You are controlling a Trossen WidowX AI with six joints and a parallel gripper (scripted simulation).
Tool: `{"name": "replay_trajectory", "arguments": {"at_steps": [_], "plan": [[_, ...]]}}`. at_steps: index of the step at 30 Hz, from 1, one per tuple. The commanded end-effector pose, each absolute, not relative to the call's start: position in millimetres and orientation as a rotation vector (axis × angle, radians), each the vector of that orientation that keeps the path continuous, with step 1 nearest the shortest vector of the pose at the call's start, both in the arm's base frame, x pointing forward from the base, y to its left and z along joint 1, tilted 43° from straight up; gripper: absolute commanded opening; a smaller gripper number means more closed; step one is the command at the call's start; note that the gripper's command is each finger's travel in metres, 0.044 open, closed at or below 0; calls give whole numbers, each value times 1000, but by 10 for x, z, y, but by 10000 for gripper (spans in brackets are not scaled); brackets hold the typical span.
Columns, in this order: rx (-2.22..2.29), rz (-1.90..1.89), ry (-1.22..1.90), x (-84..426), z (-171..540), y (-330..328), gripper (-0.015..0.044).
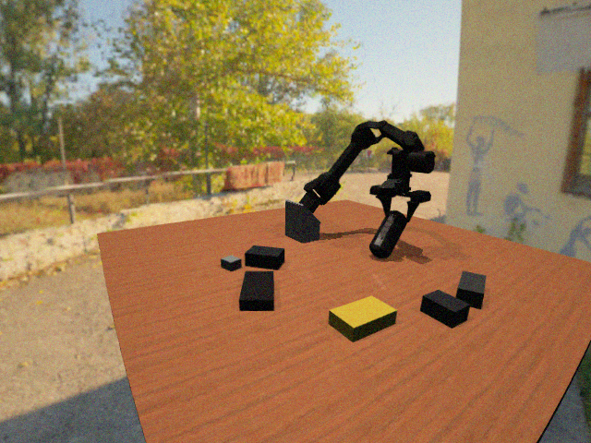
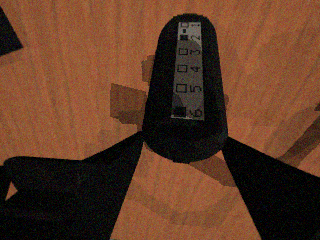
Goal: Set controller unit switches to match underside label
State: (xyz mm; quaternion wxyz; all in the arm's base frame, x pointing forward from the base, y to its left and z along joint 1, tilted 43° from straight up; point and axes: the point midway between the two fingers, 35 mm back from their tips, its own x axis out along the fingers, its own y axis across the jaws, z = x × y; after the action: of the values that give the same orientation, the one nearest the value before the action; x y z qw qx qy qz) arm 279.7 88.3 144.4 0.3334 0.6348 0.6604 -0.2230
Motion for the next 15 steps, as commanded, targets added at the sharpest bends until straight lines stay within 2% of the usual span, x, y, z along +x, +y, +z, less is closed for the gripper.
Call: {"name": "replay_trajectory", "arguments": {"at_steps": [1, 15], "plan": [[1653, -602, 1733, 2772, 1398, 916, 338], [1654, -601, 1733, 2761, 1402, 1028, 338]]}}
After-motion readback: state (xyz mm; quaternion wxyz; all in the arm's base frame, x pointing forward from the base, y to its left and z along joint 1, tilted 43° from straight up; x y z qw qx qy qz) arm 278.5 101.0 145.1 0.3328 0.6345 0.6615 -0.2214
